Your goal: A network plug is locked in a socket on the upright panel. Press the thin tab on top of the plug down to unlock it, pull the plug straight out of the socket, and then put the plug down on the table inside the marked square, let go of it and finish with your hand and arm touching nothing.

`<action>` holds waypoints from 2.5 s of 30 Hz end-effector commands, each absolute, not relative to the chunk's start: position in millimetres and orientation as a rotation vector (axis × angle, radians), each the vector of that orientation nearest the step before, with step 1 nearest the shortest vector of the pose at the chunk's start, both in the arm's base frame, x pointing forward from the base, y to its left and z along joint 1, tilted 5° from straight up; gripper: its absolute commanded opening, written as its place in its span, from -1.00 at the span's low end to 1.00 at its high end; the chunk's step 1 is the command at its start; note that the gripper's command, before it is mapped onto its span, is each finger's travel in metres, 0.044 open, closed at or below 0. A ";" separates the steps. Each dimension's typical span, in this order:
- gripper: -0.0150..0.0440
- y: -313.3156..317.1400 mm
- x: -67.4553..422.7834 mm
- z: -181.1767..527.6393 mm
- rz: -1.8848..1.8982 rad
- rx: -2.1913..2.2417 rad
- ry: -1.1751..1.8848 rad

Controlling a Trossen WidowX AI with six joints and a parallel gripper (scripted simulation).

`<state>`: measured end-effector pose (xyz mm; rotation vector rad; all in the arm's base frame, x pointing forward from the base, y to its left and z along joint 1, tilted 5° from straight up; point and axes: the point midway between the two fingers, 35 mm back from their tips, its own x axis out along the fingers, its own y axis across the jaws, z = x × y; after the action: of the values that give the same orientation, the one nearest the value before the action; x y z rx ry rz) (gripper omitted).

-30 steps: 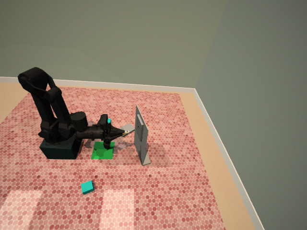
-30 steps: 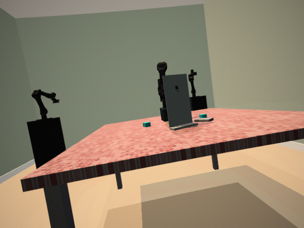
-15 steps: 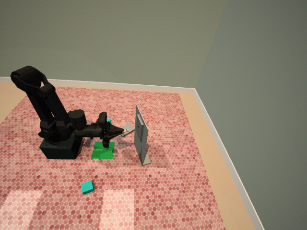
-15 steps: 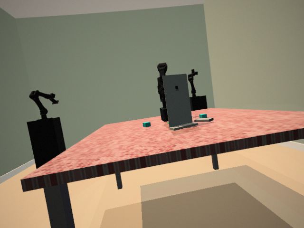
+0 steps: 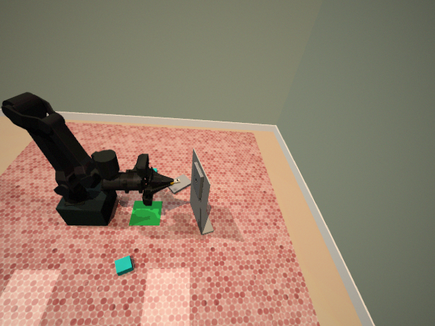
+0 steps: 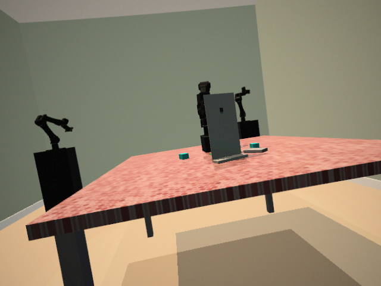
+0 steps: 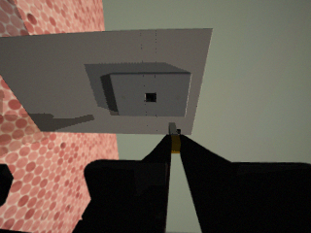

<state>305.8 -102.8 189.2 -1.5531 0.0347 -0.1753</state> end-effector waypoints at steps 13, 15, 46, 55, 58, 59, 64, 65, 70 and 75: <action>-0.49 -99.0 294.5 209.4 -0.172 -1.548 0.032; -0.49 -98.4 292.7 211.7 -0.171 -1.548 0.032; -0.49 -88.5 292.9 97.4 0.471 -1.796 0.305; -0.49 -76.3 278.6 63.3 0.731 -1.827 0.303; -0.49 -71.4 272.6 53.7 0.816 -1.829 0.290; -0.49 -69.6 270.4 50.7 0.844 -1.829 0.284; -0.49 -60.5 259.0 37.5 0.980 -1.822 0.245; -0.49 -58.6 256.6 35.2 1.006 -1.819 0.235; -0.49 -48.6 244.0 25.5 1.132 -1.800 0.177; -0.49 -39.6 232.7 19.6 1.231 -1.775 0.116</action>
<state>237.7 -44.2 21.4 -1.7861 0.1583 1.1767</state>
